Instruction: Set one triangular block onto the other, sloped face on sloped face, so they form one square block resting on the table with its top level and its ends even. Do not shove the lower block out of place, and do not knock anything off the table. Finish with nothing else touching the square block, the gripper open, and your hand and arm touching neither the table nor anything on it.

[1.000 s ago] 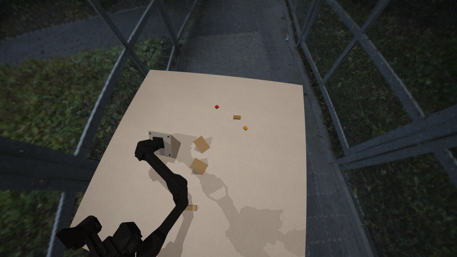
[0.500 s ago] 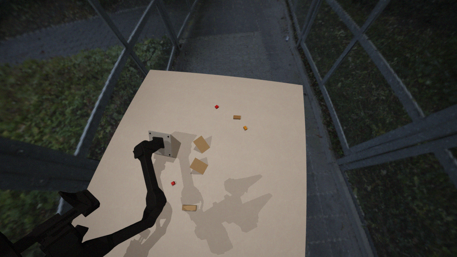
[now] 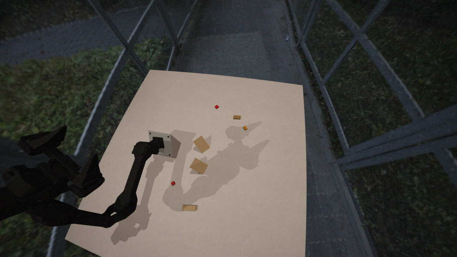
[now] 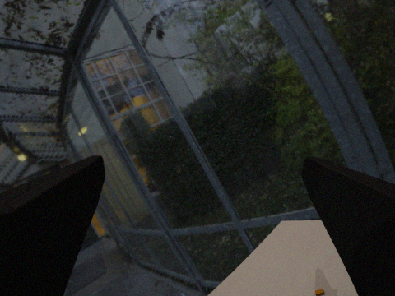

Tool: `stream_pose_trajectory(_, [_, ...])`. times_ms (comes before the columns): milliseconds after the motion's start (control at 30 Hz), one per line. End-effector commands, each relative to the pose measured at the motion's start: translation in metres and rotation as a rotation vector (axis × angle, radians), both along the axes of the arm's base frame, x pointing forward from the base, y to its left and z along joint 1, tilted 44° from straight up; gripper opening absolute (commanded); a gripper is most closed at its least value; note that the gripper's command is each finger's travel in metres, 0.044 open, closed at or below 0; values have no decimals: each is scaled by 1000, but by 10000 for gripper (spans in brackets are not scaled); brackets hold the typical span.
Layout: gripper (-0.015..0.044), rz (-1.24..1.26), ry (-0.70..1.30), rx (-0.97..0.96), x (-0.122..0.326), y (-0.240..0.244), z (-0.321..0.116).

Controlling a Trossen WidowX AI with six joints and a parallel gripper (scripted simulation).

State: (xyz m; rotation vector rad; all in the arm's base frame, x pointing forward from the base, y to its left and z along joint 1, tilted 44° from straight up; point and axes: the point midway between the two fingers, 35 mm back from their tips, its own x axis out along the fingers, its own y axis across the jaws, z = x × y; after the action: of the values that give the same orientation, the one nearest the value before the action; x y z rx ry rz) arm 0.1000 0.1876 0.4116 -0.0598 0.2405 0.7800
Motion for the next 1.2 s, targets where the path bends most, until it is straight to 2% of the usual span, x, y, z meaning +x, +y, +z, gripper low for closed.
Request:
stream_pose_trajectory(0, [440, -58, -223, -557, 44, 14, -59])
stream_pose_trajectory(167, [440, -92, -268, -886, 79, 5, -96])
stream_pose_trajectory(367, [440, 6, -281, -1354, 117, -18, -143])
stream_pose_trajectory(467, [440, 120, -244, -1616, 136, -39, -172])
stream_pose_trajectory(700, [440, 461, -94, -2019, 160, -91, -224])
stream_pose_trajectory(933, [440, 970, 119, -2229, 163, -152, -273])
stream_pose_trajectory(1067, [440, 1322, 239, -2225, 155, -189, -299])
stream_pose_trajectory(1167, [440, 1599, 313, -2152, 144, -215, -316])
